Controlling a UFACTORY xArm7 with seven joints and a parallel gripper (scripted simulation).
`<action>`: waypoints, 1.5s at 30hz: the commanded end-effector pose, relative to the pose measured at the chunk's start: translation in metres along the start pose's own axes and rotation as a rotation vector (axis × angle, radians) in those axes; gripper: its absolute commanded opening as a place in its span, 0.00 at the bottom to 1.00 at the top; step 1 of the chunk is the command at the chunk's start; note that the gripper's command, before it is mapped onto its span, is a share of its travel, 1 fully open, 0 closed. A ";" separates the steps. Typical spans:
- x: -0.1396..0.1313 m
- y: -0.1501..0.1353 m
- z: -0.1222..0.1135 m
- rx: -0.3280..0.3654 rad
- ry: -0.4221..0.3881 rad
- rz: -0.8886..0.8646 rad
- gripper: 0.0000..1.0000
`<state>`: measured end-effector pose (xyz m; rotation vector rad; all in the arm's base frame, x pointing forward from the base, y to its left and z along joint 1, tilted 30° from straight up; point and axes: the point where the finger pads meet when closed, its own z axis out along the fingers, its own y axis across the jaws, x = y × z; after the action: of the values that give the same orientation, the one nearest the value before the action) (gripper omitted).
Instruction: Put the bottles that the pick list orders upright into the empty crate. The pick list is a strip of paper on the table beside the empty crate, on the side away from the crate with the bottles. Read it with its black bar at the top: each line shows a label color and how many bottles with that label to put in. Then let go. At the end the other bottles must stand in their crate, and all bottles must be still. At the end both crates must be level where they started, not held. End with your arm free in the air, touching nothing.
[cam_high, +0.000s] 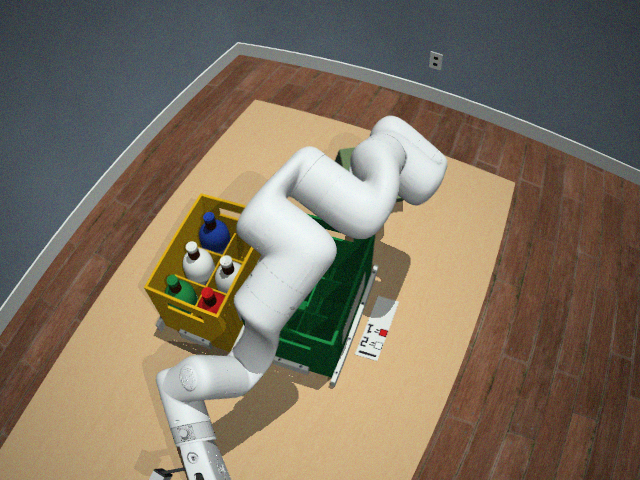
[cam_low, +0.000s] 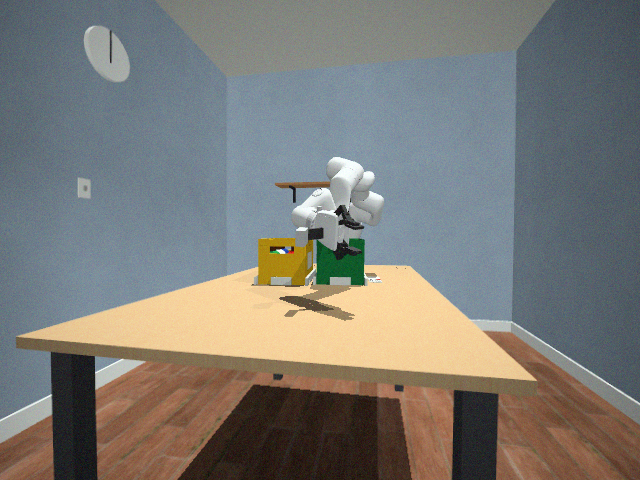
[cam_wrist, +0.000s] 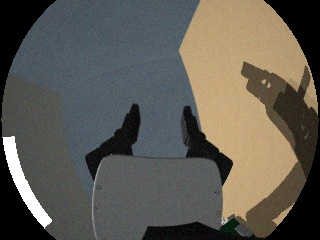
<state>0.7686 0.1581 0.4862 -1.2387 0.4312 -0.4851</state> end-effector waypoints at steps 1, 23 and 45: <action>-0.003 -0.024 -0.007 0.001 0.001 -0.003 0.65; -0.014 -0.116 -0.030 0.001 0.001 -0.003 0.65; -0.036 -0.193 -0.049 -0.033 -0.063 -0.006 0.65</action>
<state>0.7010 0.0871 0.6507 -1.2502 0.4345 -0.4819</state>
